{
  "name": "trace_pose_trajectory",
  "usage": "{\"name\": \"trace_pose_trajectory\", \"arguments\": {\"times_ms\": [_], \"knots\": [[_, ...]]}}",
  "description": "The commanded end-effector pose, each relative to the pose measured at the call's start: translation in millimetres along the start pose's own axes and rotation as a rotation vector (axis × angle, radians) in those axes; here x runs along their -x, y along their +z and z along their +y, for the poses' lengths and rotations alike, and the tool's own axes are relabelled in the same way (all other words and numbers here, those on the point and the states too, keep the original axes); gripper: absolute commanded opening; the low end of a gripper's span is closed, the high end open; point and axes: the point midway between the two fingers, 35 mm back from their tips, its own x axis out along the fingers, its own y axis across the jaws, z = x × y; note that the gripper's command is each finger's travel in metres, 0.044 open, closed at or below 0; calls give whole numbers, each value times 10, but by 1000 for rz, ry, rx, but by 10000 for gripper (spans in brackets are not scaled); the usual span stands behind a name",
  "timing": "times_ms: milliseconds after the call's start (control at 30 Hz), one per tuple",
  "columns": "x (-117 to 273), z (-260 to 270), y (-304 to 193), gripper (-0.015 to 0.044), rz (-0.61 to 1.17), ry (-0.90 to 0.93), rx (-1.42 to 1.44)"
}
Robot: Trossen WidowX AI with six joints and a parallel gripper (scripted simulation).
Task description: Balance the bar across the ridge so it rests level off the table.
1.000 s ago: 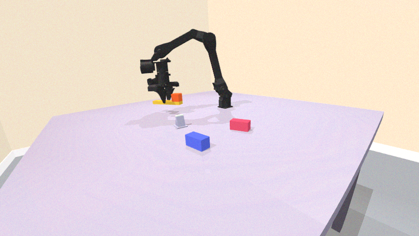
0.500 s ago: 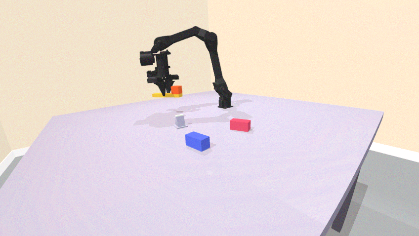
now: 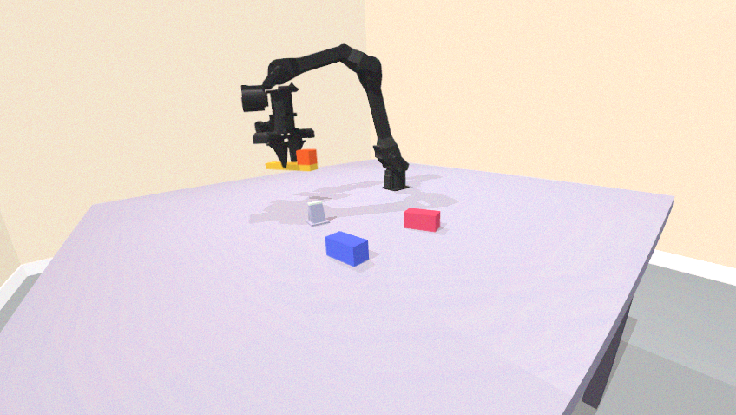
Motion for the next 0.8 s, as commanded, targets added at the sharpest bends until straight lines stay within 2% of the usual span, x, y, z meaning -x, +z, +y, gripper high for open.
{"name": "trace_pose_trajectory", "arguments": {"times_ms": [0, 767], "knots": [[30, 125, -72, 0, -7, 5, -39], [42, 716, -677, 0, 0, 10, -270]]}}
